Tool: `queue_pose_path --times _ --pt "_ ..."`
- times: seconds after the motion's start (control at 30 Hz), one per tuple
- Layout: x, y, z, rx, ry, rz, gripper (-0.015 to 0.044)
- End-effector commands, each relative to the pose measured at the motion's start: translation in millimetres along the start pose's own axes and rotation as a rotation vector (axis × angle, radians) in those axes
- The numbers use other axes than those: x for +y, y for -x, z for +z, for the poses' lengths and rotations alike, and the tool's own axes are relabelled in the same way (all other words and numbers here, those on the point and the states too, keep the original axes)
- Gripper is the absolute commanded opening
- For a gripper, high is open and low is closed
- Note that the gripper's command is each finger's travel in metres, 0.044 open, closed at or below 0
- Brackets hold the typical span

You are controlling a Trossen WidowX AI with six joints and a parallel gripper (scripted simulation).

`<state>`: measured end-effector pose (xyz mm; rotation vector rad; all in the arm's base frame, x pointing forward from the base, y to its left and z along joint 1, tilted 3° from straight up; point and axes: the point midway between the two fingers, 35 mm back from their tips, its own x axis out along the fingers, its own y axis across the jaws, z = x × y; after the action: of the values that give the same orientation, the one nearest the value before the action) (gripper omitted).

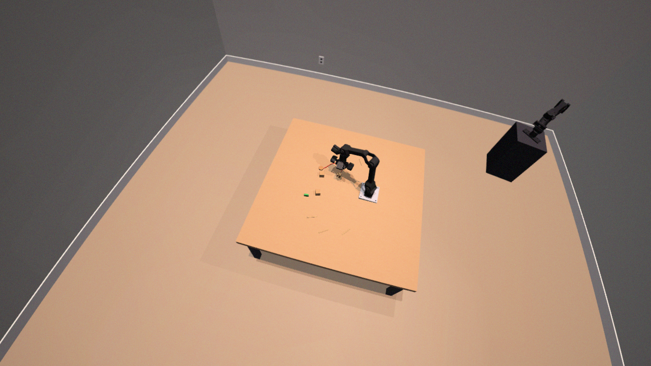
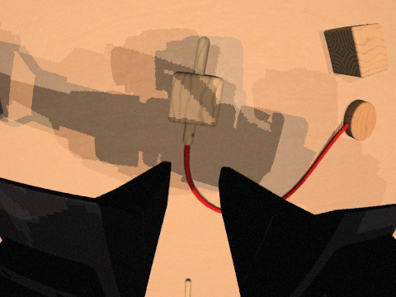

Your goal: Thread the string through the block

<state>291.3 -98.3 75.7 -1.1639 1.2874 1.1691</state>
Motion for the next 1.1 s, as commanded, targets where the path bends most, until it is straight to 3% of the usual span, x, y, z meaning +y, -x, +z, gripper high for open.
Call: queue_pose_path --times 0.0,0.2,0.67,1.07 --pt "3 26 0 0.001 -0.002 -0.006 0.0124" --pt "0 22 0 0.004 -0.062 -0.021 0.0124" --pt "-1 23 24 -0.022 -1.354 -0.006 0.0124" --pt "-1 23 36 -0.027 -1.904 0.01 0.0124"
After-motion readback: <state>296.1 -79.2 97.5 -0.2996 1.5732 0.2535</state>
